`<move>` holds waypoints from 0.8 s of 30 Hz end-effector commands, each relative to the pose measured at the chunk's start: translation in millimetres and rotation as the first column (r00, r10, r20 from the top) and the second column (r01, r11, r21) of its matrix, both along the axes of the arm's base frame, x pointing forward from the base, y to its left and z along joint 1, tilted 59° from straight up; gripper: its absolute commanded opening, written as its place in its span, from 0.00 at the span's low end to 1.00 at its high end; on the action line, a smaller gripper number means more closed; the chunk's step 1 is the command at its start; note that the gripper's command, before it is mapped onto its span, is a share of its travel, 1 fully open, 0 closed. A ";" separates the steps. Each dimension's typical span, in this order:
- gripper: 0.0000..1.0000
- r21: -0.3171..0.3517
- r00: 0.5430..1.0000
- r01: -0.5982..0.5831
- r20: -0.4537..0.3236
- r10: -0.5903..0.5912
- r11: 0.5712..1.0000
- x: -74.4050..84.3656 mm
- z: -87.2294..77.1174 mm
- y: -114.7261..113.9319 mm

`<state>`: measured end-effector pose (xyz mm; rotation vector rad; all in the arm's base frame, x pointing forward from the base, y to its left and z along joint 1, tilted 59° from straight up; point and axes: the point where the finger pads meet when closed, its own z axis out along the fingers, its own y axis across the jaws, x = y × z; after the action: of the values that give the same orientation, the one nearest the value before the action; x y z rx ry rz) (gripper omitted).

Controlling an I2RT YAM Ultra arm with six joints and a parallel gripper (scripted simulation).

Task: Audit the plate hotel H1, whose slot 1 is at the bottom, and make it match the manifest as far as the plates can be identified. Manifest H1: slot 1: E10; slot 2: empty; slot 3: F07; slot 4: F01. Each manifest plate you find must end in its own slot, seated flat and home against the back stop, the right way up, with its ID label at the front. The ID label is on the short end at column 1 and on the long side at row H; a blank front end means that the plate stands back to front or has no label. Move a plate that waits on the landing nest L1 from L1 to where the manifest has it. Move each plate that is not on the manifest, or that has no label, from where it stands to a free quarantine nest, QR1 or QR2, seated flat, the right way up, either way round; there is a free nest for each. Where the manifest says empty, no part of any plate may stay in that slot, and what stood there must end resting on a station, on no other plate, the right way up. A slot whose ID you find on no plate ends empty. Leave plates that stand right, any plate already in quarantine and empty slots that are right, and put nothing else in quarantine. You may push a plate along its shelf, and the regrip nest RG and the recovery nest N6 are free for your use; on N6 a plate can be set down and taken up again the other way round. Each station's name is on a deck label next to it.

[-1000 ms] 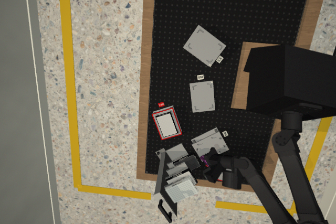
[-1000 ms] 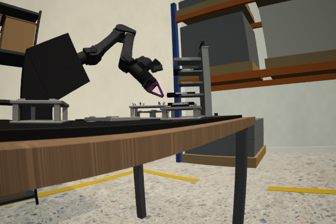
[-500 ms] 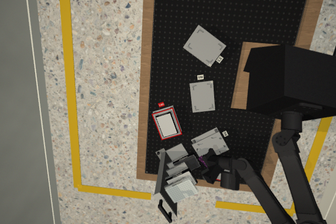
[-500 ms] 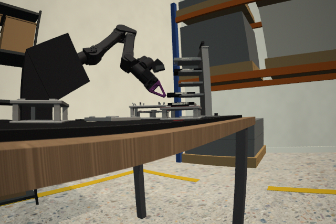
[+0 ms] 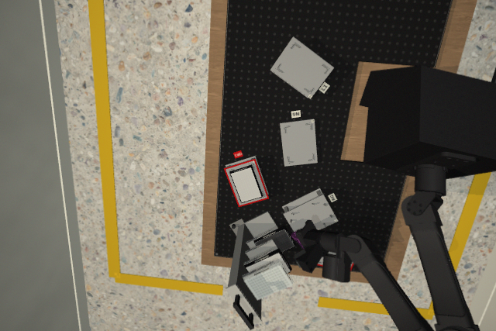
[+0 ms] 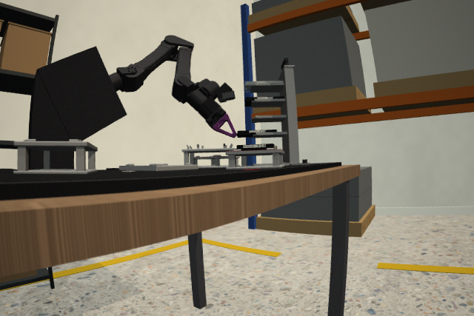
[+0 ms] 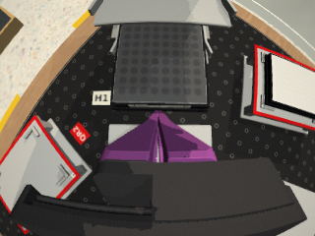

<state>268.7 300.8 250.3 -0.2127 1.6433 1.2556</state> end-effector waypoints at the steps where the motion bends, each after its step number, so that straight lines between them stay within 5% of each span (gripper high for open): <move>1: 0.00 0.006 1.000 0.014 0.005 -0.014 1.000 4.4 4.6 -3.1; 24: 0.00 0.006 1.000 0.014 0.005 -0.014 1.000 15.1 13.0 0.5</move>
<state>278.8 304.7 257.7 -0.2131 1.6448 1.2554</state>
